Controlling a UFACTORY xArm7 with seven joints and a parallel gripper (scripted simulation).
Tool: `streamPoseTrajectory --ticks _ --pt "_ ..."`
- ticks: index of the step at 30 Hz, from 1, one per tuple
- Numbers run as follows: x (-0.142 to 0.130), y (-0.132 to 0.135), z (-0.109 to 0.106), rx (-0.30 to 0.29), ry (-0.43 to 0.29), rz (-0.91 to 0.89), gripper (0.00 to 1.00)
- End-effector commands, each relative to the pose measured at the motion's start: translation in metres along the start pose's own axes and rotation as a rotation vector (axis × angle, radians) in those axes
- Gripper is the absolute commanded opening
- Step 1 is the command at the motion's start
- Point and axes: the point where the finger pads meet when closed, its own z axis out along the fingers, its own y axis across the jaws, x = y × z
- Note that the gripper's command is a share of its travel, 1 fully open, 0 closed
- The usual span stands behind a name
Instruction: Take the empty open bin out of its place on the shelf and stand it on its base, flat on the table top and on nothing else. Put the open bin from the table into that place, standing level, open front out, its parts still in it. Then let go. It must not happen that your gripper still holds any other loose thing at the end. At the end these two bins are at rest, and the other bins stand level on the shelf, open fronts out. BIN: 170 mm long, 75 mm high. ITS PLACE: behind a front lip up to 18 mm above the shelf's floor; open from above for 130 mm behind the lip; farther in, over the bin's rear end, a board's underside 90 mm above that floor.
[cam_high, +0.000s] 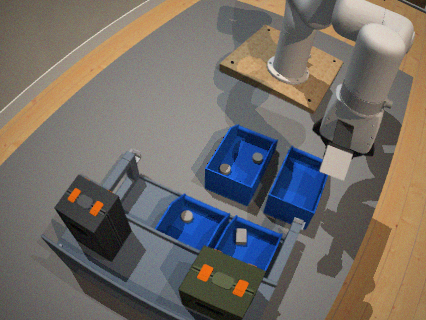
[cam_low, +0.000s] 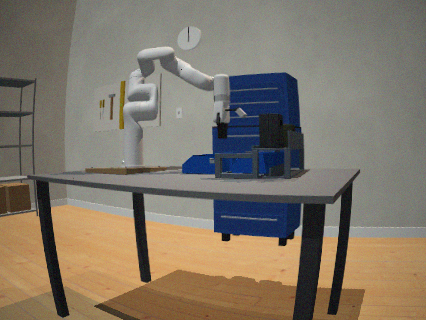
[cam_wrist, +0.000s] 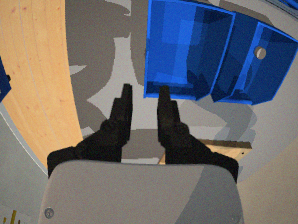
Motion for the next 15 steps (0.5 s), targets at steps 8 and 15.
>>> streamPoseTrajectory --ticks 8,15 --pt "0.0012 -0.0003 -0.0013 0.001 0.003 0.0 0.0" --pt "0.0012 -0.0003 -0.0013 0.001 0.003 0.0 0.0"
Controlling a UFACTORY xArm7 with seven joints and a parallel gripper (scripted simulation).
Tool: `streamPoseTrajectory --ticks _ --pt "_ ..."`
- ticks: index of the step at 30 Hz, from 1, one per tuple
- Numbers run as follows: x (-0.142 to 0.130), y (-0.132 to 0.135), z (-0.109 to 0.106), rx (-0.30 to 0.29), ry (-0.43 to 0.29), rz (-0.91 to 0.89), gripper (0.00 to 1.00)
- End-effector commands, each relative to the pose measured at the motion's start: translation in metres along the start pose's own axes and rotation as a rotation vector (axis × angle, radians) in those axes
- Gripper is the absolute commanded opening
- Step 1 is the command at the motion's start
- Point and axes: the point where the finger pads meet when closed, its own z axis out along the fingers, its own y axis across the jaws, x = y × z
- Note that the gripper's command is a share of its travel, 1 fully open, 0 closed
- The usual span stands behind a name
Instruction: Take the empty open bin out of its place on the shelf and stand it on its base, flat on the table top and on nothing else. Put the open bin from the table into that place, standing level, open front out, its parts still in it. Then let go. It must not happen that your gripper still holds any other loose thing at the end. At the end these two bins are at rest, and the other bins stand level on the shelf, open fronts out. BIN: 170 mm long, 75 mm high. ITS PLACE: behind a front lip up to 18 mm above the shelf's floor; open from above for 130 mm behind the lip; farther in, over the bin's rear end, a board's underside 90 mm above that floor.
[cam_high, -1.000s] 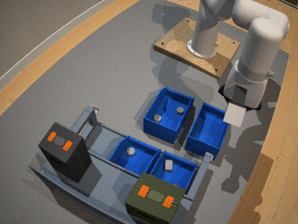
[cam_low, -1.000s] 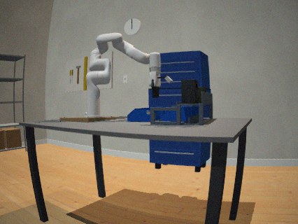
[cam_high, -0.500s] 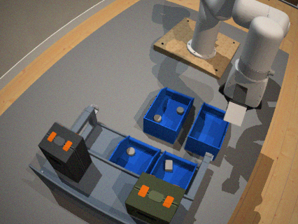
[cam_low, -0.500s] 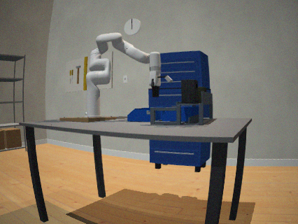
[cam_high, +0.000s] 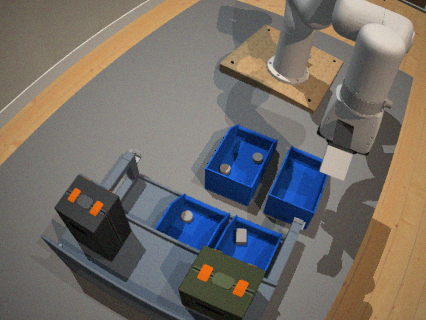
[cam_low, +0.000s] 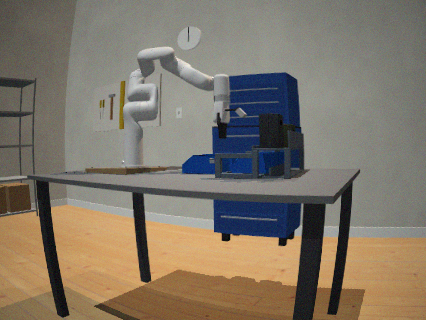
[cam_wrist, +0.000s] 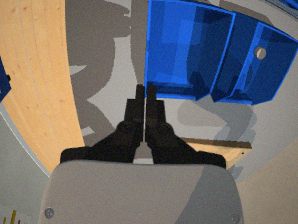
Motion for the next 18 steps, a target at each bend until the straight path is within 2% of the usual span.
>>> streamPoseTrajectory --ticks 1,10,18 --pt "0.001 0.0 -0.001 0.001 0.003 0.0 0.0" --pt "0.001 0.0 -0.003 0.002 0.005 -0.008 0.0" --pt "0.001 -0.001 -0.018 0.003 0.033 -0.11 0.0"
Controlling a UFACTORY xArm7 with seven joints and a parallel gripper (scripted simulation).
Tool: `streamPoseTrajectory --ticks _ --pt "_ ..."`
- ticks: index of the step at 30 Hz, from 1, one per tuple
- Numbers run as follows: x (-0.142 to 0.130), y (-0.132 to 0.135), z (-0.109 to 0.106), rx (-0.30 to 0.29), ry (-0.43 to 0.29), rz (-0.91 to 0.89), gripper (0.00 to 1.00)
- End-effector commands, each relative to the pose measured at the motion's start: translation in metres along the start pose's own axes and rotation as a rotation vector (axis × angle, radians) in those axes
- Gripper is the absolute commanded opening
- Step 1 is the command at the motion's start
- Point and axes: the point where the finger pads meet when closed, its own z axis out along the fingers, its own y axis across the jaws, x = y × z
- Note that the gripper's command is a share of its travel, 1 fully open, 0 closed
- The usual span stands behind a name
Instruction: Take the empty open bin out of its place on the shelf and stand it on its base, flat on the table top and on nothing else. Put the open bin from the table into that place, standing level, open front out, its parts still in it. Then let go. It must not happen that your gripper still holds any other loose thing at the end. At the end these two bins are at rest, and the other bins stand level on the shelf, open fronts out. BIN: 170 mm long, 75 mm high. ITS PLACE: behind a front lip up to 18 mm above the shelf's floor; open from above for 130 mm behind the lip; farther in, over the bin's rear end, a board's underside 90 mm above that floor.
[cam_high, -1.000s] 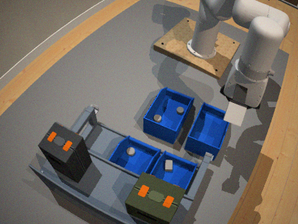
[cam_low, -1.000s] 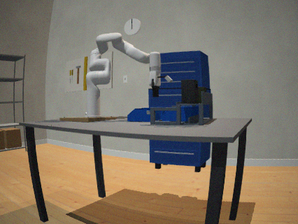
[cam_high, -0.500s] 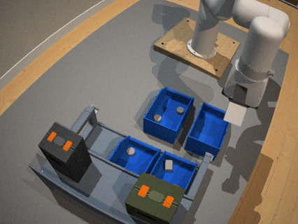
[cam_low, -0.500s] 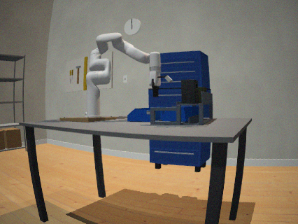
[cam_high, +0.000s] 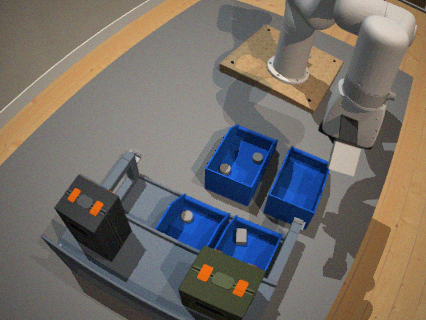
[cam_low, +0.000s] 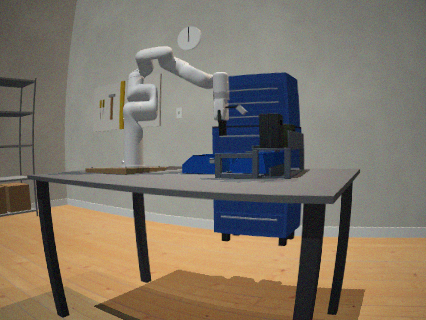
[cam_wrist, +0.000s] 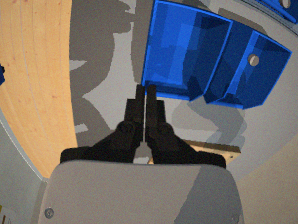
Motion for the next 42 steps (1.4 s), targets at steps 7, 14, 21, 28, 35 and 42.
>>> streamPoseTrajectory --ticks 7,14,21,28,35,42 --pt "0.0 0.002 -0.049 0.001 0.091 -0.347 0.0" --pt "-0.004 0.018 -0.099 -0.023 0.151 -0.745 0.0" --pt "-0.006 0.041 -0.116 -0.05 0.175 -1.059 0.0" --pt "-0.005 0.078 -0.097 -0.075 0.164 -1.421 0.0" --pt "-0.005 0.1 -0.065 -0.077 0.129 -1.788 0.0" --pt "-0.009 0.122 -0.023 -0.065 0.082 -2.119 0.0"
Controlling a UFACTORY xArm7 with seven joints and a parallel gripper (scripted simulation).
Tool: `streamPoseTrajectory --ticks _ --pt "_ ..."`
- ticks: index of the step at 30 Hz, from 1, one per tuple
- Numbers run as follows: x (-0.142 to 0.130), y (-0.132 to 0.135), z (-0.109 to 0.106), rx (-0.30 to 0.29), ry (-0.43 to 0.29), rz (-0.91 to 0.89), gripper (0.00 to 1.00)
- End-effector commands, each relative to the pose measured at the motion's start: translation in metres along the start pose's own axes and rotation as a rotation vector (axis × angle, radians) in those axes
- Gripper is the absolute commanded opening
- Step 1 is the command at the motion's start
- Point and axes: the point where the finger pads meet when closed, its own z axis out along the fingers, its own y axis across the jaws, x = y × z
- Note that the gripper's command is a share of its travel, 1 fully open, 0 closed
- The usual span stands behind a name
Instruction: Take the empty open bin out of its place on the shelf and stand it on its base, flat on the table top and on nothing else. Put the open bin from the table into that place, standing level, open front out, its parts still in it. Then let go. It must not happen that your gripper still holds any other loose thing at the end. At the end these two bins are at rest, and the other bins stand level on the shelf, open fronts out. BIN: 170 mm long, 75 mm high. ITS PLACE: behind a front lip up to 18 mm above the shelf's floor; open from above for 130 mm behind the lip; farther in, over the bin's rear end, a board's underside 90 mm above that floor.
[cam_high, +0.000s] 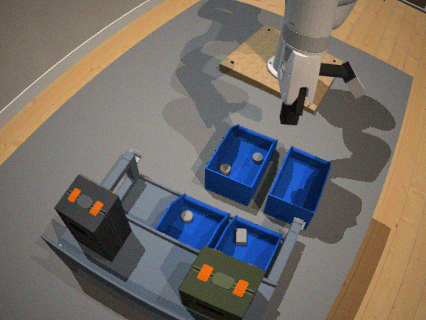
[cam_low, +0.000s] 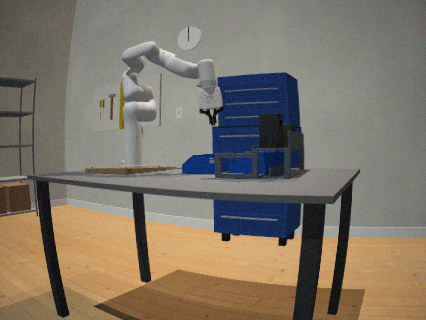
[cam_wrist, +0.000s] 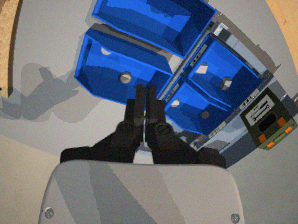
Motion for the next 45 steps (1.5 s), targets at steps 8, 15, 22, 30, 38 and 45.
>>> streamPoseTrajectory --ticks 8,15,22,30,38,45 --pt "-0.02 -0.013 0.041 0.05 0.032 -0.616 0.0" --pt "-0.022 -0.014 0.045 0.078 0.057 -1.001 0.0" --pt "-0.022 -0.014 0.045 0.078 0.076 -1.157 0.26" --pt "-0.022 -0.014 0.045 0.078 0.076 -1.157 0.26" --pt "-0.022 -0.014 0.045 0.078 0.076 -1.157 0.26" --pt "-0.022 -0.014 0.045 0.078 0.076 -1.157 0.26"
